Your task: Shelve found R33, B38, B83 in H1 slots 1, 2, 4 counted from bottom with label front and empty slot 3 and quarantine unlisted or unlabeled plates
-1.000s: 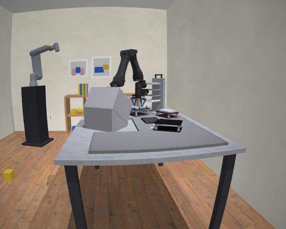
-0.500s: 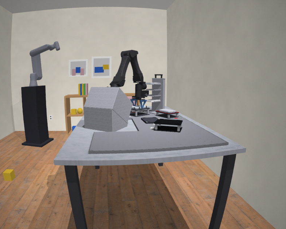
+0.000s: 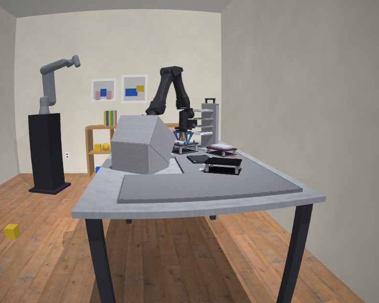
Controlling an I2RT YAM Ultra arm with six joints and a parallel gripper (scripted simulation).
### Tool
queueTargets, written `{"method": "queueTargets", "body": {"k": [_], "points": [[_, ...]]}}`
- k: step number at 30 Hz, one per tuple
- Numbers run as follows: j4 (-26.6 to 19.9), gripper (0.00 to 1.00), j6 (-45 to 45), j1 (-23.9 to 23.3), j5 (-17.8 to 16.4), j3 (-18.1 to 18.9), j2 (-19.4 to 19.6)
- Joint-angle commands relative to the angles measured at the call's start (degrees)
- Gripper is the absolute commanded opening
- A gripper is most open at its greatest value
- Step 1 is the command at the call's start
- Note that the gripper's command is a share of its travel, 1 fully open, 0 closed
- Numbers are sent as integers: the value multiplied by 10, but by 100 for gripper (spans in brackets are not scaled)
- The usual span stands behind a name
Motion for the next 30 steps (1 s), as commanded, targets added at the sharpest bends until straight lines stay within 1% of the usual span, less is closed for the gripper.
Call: {"method": "queueTargets", "body": {"k": [1, 6, 7, 8, 10, 14, 30], "points": [[7, 86, 1, 1, 4, 1, -5], [7, 86, 1, 1, 4, 1, -5], [12, 86, 3, 5, 8, -4, -17], [10, 86, 2, 4, 8, 0, -19], [-8, 86, 2, 3, 7, 4, -22], [-16, 86, 1, 1, 7, 14, -30], [-45, 86, -3, -4, 6, 20, -54]]}}
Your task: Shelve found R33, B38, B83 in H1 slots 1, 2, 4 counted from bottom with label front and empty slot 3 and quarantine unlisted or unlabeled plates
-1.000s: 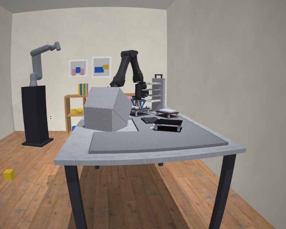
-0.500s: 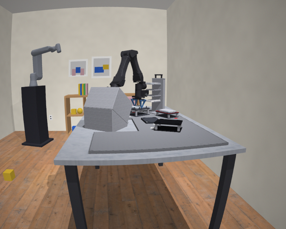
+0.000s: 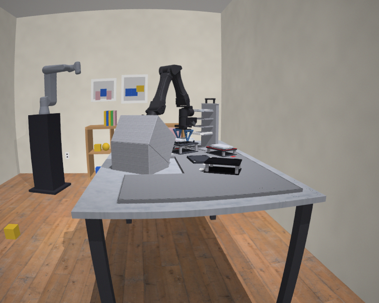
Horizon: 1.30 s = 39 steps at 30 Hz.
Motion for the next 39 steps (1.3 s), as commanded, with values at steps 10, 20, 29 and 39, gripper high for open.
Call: {"method": "queueTargets", "body": {"k": [10, 20, 29, 39], "points": [[-31, 86, -4, -7, 3, 24, -37], [-53, 86, -5, -8, 1, 30, -52], [-68, 86, -5, -9, 0, 35, -63], [-87, 86, -6, -10, -2, 42, -75]]}}
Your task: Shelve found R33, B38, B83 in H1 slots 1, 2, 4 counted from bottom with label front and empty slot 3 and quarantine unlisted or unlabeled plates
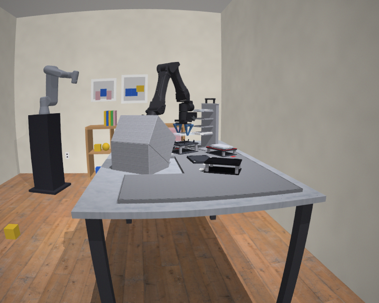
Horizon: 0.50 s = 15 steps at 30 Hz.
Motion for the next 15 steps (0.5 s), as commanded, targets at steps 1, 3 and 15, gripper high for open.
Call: {"method": "queueTargets", "body": {"k": [1, 3, 15], "points": [[-13, 86, -3, -7, -2, 20, -22], [-17, 86, -3, -8, -2, 22, -25], [-44, 86, -5, -9, -4, 32, -41]]}}
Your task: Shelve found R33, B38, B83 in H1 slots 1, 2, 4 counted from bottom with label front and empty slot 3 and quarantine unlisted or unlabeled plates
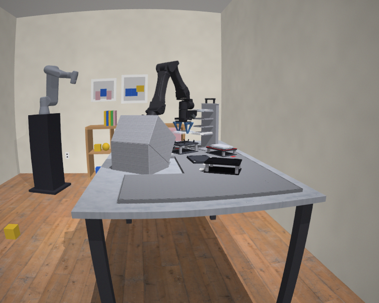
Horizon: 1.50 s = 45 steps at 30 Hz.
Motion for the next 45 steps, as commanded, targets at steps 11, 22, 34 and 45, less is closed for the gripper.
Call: {"method": "queueTargets", "body": {"k": [11, 22, 34, 45], "points": [[-12, 86, -3, -9, -3, 22, -23], [-12, 86, -3, -9, -3, 22, -23], [-72, 86, -7, -12, -6, 46, -56], [-128, 86, -10, -17, -8, 80, -77]]}}
